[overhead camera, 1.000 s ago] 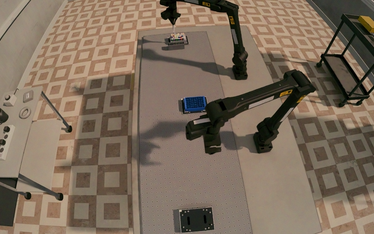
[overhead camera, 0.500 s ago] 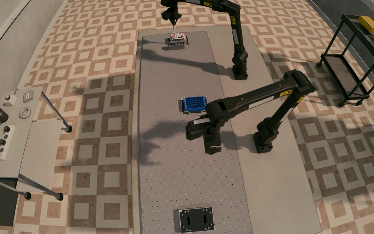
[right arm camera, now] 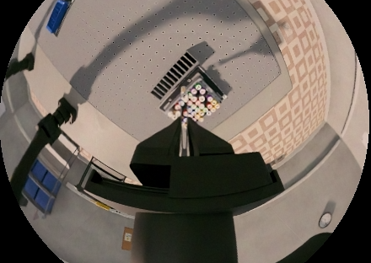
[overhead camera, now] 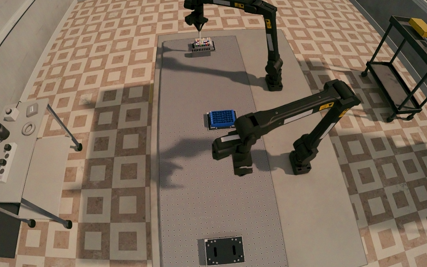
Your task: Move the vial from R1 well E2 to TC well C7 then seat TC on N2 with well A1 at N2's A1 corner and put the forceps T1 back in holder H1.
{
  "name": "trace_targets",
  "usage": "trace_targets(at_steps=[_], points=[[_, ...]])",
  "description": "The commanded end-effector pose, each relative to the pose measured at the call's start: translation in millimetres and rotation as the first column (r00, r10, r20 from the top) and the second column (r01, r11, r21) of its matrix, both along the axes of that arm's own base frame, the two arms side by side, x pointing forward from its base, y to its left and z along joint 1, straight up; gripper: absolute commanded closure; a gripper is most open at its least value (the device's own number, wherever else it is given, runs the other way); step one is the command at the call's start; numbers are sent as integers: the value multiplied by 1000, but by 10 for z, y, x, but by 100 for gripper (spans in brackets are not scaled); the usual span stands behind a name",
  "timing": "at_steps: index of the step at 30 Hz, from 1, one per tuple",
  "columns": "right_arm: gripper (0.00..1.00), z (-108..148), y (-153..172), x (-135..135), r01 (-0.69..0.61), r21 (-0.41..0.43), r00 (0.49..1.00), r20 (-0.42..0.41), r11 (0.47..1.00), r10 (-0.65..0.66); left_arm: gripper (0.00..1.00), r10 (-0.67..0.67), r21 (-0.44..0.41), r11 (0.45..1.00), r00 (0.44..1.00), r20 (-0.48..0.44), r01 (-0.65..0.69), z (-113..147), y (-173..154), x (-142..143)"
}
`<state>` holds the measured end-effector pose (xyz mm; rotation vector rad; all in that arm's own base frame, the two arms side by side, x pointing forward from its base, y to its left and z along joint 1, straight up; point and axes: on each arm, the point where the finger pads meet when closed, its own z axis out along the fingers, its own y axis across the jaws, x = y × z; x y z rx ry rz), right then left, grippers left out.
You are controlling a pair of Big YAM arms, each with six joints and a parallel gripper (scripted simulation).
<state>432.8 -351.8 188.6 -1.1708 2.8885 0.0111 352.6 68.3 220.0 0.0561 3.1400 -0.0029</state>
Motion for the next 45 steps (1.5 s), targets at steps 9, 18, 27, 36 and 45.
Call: trace_targets(at_steps=[9,18,27,36,45], points=[[91,145,190,21,3,-19,1000,29,1000,-3,0,5,9,1000,999,34,-6,139,28,83],[91,142,327,8,3,-22,999,36,1000,-3,0,5,9,1000,999,34,-6,139,28,83],[91,135,444,-18,3,-19,999,32,1000,-3,0,5,9,1000,999,34,-6,139,28,83],[91,130,588,-39,3,-20,999,35,1000,-3,0,5,9,1000,999,34,-6,139,28,83],[91,126,701,-59,3,-19,999,34,1000,-3,0,5,9,1000,999,34,-6,139,28,83]])
